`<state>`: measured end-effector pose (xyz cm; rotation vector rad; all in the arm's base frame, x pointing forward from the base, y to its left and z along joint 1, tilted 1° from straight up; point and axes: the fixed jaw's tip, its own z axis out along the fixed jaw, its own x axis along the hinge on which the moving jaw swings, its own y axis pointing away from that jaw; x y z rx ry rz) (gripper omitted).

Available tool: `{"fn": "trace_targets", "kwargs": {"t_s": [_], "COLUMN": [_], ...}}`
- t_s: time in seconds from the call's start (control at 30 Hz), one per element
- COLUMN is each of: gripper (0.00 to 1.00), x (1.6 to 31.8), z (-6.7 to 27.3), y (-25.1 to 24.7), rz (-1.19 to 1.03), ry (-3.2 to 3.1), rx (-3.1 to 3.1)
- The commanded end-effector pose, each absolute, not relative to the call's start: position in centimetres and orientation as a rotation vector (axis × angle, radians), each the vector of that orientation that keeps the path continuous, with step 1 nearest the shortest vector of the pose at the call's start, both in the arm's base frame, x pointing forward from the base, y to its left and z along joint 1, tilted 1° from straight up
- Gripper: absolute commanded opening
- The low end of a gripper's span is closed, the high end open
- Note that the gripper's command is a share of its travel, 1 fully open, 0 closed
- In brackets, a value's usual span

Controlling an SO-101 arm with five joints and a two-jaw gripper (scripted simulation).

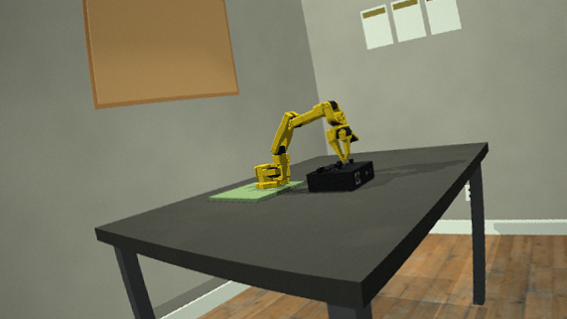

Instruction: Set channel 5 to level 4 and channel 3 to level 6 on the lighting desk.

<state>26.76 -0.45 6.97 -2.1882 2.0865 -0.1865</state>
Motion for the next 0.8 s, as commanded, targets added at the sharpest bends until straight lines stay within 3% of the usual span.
{"fn": "trace_targets", "kwargs": {"t_s": [0.0, 0.77], "gripper": [0.0, 0.0], "x": [26.7, 26.69], "z": [6.64, 6.45], "y": [-0.57, -0.51], "rz": [-0.167, -0.16], "ry": [2.093, 2.097], "rx": [-2.199, -2.202]}}
